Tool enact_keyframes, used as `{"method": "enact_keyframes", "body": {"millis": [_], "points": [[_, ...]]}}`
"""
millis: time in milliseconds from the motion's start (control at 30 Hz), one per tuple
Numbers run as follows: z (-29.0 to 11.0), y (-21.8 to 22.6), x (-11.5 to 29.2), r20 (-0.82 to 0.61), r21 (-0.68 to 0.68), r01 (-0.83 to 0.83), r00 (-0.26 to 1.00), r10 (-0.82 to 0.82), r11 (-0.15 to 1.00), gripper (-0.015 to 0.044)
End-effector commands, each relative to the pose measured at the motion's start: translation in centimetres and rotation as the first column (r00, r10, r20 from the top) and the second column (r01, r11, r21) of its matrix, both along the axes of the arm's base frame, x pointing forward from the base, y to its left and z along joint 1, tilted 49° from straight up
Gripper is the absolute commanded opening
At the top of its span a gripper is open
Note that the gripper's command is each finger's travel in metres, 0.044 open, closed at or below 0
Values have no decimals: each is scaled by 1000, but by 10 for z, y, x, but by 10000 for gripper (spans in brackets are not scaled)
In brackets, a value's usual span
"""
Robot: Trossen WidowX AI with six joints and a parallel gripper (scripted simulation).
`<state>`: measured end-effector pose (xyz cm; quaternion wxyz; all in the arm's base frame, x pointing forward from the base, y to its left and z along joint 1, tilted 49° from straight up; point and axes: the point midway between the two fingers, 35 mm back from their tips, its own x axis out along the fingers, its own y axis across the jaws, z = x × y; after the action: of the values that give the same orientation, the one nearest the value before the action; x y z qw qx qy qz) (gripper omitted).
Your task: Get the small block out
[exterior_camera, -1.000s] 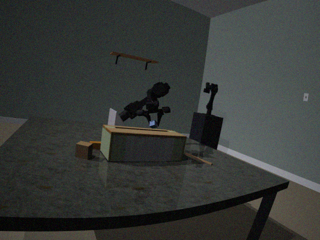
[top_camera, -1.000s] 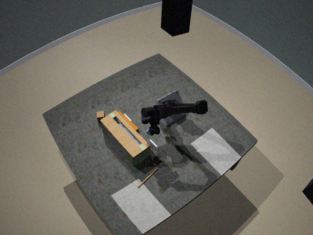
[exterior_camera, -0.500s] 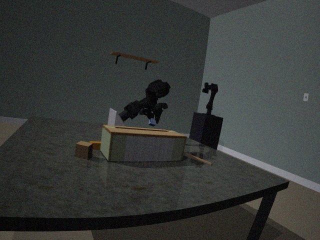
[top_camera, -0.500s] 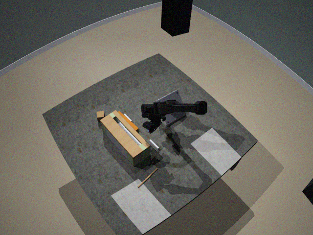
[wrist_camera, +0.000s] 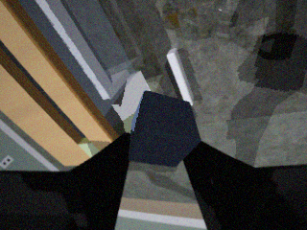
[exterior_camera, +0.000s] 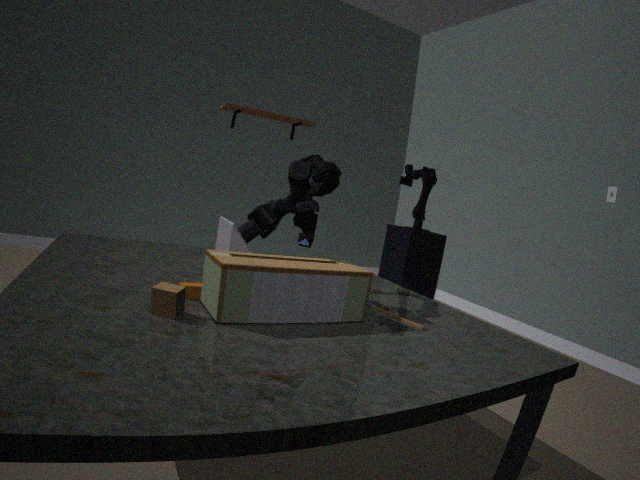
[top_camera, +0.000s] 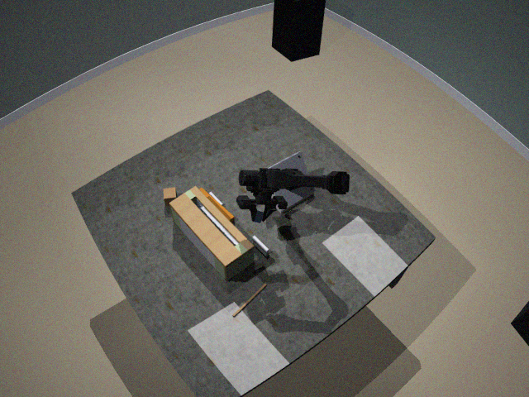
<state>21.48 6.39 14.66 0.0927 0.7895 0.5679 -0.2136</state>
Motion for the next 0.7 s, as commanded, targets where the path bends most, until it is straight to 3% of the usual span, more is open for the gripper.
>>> {"method": "enact_keyframes", "body": {"millis": [0,367,667], "points": [[3,-3,1,-138,58,83,988,-74,995,0],[11,-11,0,-519,144,333,827,-216,932,0],[11,-11,0,-540,146,348,812,-220,926,0]]}}
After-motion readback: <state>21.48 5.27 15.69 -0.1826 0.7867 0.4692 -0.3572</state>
